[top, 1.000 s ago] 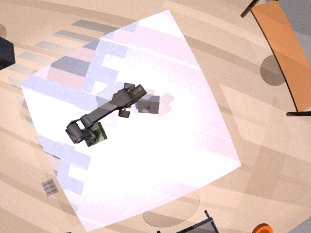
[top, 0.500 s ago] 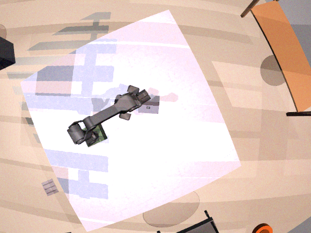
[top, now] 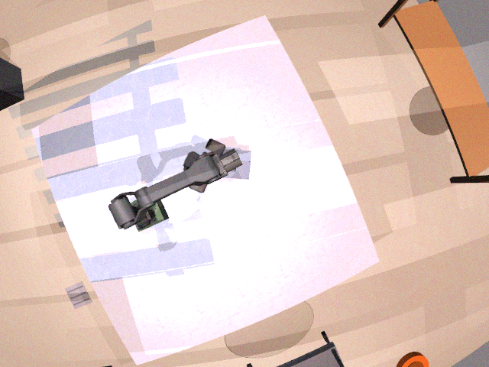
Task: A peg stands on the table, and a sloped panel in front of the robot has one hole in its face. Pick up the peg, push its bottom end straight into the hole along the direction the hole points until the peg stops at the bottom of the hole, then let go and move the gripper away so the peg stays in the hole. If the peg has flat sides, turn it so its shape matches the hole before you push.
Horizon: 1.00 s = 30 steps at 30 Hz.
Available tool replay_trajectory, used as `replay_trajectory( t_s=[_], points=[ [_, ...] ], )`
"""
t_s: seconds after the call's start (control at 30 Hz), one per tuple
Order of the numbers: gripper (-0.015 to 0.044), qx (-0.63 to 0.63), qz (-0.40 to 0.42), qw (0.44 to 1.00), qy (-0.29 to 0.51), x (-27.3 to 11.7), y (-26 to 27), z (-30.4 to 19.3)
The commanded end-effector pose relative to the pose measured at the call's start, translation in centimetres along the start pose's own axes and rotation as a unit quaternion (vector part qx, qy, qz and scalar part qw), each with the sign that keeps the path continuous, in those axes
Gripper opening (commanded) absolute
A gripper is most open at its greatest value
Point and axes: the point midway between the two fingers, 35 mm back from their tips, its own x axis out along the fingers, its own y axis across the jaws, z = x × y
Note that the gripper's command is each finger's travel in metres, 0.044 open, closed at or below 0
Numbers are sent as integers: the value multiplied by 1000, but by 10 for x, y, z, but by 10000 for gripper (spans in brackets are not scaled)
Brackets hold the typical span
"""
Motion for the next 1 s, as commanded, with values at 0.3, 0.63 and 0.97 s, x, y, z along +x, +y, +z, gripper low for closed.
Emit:
replay_trajectory(
  t_s=[0.3,0.63,0.97],
  points=[
    [0,56,-22,998,-20,-6,5,-12],
    [0,95,-39,994,-35,-10,9,-21],
    [0,134,-57,988,-49,-15,13,-31]
  ],
)
